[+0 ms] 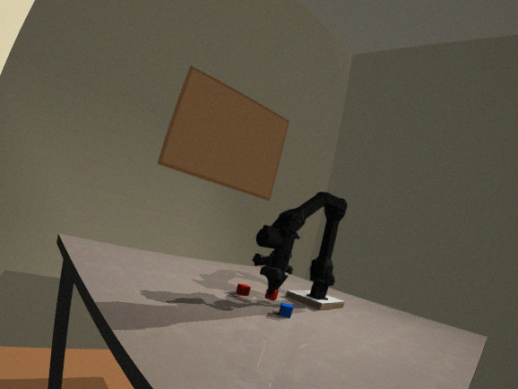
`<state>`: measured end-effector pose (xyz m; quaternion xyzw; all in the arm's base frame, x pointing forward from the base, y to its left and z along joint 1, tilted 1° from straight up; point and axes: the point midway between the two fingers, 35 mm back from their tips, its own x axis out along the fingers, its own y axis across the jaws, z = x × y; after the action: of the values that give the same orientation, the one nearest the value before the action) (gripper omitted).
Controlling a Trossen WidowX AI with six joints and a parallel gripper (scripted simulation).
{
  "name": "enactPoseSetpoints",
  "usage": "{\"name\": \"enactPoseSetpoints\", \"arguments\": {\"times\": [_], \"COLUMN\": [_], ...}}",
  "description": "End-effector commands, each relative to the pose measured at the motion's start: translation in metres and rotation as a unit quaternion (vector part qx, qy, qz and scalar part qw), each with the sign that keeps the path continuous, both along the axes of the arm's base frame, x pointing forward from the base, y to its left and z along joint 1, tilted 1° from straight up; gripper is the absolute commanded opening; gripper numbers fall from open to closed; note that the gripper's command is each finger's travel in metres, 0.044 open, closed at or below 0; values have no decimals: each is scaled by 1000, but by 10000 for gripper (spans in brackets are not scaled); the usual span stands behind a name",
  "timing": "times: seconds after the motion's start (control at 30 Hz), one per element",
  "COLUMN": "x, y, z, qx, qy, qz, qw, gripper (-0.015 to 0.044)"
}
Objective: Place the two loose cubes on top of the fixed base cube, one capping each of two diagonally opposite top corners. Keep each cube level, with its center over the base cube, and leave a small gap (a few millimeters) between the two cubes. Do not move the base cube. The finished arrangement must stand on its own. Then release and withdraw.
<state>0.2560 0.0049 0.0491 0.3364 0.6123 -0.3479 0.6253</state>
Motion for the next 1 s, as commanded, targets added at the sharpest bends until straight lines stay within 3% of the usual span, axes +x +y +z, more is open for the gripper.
{"name": "enactPoseSetpoints", "arguments": {"times": [0.0, 0.77, 0.97], "x": [3, -4, -3], "y": [1, 2, 6], "z": [15, 88, 88], "qx": [3, 3, 2], "qy": [-8, -8, -8], "qz": [1, 1, 23], "qw": [1000, 1000, 1000], "gripper": [105, 105, 105]}}
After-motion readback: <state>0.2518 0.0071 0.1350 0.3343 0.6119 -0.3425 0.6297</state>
